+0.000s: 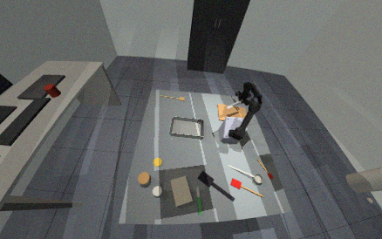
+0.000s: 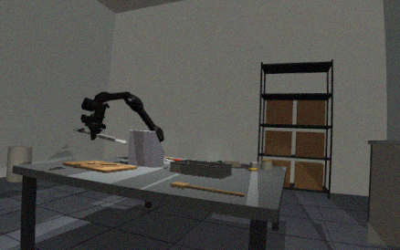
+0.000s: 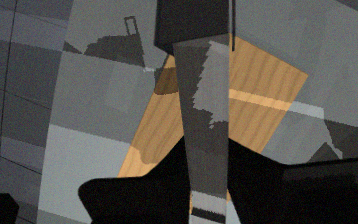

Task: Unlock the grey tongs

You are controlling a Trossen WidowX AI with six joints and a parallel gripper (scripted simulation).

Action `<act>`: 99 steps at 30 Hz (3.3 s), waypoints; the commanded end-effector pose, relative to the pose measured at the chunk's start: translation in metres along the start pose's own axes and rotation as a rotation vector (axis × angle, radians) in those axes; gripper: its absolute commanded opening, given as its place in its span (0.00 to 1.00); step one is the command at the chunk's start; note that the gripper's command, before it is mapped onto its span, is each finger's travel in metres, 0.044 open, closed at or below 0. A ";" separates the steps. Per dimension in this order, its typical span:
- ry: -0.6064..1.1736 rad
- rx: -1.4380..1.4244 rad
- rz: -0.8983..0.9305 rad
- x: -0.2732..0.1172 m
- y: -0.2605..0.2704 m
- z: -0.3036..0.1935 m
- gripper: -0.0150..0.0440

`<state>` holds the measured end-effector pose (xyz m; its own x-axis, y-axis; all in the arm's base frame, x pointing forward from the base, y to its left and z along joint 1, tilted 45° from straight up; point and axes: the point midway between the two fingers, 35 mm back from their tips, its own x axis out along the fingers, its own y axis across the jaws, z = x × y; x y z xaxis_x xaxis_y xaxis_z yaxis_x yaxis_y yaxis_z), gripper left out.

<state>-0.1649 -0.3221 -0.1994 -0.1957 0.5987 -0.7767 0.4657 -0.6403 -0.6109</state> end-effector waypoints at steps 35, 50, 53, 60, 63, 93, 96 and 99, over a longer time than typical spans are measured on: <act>-0.737 -0.040 -0.006 -0.045 0.013 -0.003 0.00; -0.989 0.010 -0.013 -0.071 -0.004 -0.024 0.00; -1.025 0.021 -0.014 -0.075 -0.008 -0.028 0.00; -1.028 0.022 -0.014 -0.075 -0.008 -0.028 0.00; -1.028 0.022 -0.014 -0.075 -0.008 -0.028 0.00; -1.021 0.020 -0.014 -0.074 -0.007 -0.028 0.00; -0.995 0.012 -0.013 -0.071 -0.004 -0.025 0.00; -0.955 0.001 -0.012 -0.067 0.000 -0.020 0.00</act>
<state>-0.1321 -0.3447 -0.1410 -0.8347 -0.0522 -0.5483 0.4542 -0.6284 -0.6316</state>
